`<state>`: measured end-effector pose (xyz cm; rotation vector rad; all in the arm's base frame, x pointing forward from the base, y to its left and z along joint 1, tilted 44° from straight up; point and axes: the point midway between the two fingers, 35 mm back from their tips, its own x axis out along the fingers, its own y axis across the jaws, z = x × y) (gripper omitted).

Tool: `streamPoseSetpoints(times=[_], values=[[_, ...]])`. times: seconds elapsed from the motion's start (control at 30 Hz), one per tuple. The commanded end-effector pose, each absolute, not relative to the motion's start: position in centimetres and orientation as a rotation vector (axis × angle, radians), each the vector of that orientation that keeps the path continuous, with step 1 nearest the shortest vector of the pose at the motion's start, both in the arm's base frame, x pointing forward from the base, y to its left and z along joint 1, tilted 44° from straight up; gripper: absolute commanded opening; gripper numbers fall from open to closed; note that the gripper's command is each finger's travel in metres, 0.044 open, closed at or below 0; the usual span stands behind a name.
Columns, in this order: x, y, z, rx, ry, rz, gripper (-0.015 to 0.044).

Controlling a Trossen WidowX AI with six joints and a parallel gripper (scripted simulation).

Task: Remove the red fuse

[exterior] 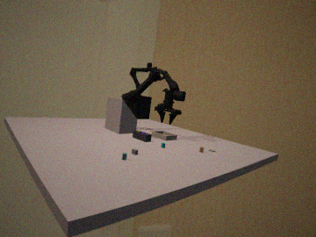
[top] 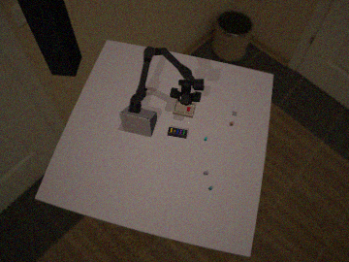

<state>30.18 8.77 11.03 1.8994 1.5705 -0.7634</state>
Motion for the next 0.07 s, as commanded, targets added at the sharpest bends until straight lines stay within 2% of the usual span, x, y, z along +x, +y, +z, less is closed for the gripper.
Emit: streamPoseSetpoints(times=[0.0, 0.03], values=[[30.18, 8.78, 11.02, 1.899, 1.571, -0.764, 0.0330], [30.18, 8.78, 11.02, 1.899, 1.571, -0.764, 0.0330]])
